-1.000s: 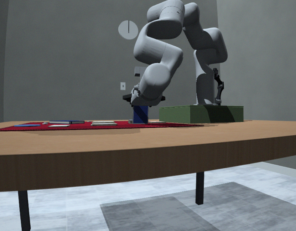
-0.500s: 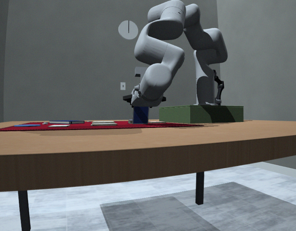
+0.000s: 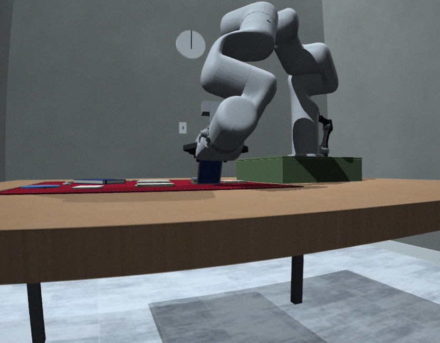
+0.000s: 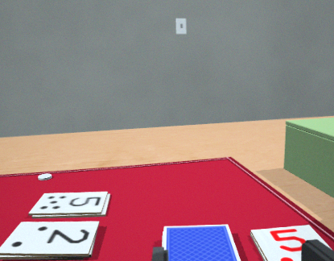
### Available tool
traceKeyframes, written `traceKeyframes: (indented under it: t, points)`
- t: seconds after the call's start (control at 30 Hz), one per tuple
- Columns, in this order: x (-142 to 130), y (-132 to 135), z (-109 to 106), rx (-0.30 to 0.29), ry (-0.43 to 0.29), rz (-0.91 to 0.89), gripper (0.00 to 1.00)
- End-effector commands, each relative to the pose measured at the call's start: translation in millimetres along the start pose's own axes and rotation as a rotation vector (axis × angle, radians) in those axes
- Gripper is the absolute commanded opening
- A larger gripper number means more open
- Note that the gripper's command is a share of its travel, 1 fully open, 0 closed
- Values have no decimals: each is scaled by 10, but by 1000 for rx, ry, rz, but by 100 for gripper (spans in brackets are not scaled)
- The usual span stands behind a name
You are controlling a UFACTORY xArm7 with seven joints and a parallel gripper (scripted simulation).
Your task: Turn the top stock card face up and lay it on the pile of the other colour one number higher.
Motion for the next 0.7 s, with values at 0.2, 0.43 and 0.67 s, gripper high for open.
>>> traceKeyframes:
  t: [0.2,0.43,0.67]
  points:
    - [-31,-15,-66,1,-3,4,74]
    - [-62,-19,-95,1,-3,4,74]
    - [-79,-21,-109,1,-3,4,74]
Point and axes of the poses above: the point where the finger pads meet when closed, its own z axis out along the fingers, its own y axis across the jaws, x = y × z, the point moved 5 cm from there along -z, back along the fingers, and after that the axes turned 8 degrees about -z, right-handed, at the moved point
